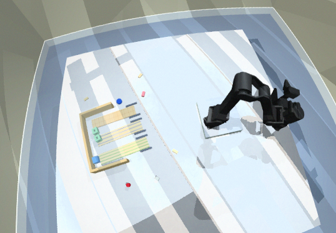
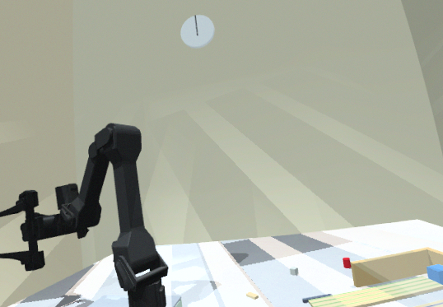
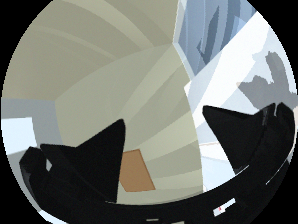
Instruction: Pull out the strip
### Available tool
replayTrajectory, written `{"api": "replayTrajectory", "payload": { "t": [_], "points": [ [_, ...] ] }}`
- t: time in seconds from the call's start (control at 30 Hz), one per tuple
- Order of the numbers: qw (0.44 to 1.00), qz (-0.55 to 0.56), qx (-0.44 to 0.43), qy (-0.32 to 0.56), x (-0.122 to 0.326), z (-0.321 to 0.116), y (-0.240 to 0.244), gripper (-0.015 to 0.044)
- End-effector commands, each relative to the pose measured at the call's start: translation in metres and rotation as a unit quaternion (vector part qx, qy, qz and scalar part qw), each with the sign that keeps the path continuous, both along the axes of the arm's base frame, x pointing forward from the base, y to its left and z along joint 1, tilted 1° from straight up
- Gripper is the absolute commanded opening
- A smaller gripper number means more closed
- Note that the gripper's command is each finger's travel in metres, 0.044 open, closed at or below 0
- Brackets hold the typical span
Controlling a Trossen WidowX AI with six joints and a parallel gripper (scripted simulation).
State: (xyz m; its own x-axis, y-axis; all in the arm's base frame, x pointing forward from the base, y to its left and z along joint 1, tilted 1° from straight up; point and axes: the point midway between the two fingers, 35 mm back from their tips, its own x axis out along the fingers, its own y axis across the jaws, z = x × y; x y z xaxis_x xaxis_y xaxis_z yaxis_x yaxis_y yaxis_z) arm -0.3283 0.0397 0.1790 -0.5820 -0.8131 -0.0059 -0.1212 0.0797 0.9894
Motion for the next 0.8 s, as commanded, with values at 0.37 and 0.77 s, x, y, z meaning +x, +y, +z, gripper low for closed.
{"api": "replayTrajectory", "payload": {
  "t": [0.37,0.77],
  "points": [
    [0.949,-0.301,0.086,0.022,0.026,0.01,0.136,0.04],
    [0.76,-0.614,0.213,-0.019,0.165,0.023,0.283,0.04]
  ]
}}
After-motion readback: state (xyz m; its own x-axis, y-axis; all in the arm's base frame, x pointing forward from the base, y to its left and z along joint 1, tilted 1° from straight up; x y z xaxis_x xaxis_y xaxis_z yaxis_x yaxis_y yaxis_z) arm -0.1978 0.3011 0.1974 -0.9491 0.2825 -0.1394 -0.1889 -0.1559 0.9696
